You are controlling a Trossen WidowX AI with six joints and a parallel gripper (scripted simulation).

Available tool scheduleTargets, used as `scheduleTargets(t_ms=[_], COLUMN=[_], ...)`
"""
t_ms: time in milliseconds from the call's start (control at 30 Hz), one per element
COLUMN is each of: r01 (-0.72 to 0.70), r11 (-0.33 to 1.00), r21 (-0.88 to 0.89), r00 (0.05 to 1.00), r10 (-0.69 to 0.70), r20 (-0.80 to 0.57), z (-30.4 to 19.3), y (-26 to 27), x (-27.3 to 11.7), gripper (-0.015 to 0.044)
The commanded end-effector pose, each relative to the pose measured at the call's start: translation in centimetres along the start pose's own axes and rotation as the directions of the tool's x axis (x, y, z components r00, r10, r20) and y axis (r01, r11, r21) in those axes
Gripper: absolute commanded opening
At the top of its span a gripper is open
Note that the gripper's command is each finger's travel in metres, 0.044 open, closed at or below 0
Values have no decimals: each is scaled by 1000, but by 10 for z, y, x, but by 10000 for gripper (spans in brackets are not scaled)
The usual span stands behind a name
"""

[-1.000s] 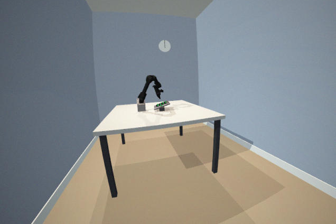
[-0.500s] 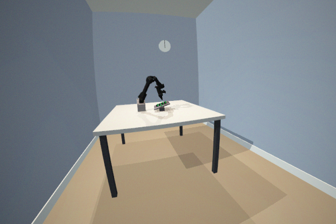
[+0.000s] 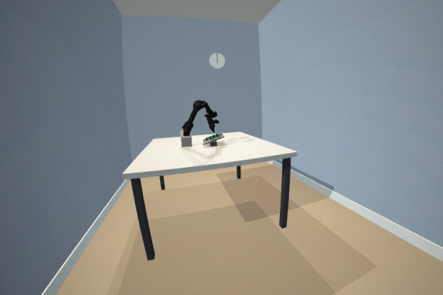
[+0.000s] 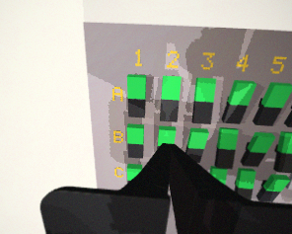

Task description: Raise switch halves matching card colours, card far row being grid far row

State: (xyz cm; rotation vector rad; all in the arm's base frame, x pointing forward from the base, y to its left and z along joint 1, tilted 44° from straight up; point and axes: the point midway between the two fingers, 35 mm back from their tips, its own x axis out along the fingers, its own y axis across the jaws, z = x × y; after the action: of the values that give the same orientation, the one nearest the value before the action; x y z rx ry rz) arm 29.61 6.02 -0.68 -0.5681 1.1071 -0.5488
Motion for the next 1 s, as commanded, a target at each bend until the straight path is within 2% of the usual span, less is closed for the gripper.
scheduleTargets(t_ms=[0,967], r01=[13,13], r11=[1000,1000], r21=[-14,-14], r00=[1000,1000], r10=[-13,-13], r20=[-8,-8], z=[-4,-4], y=[-1,-1], x=[9,23], gripper=[0,0])
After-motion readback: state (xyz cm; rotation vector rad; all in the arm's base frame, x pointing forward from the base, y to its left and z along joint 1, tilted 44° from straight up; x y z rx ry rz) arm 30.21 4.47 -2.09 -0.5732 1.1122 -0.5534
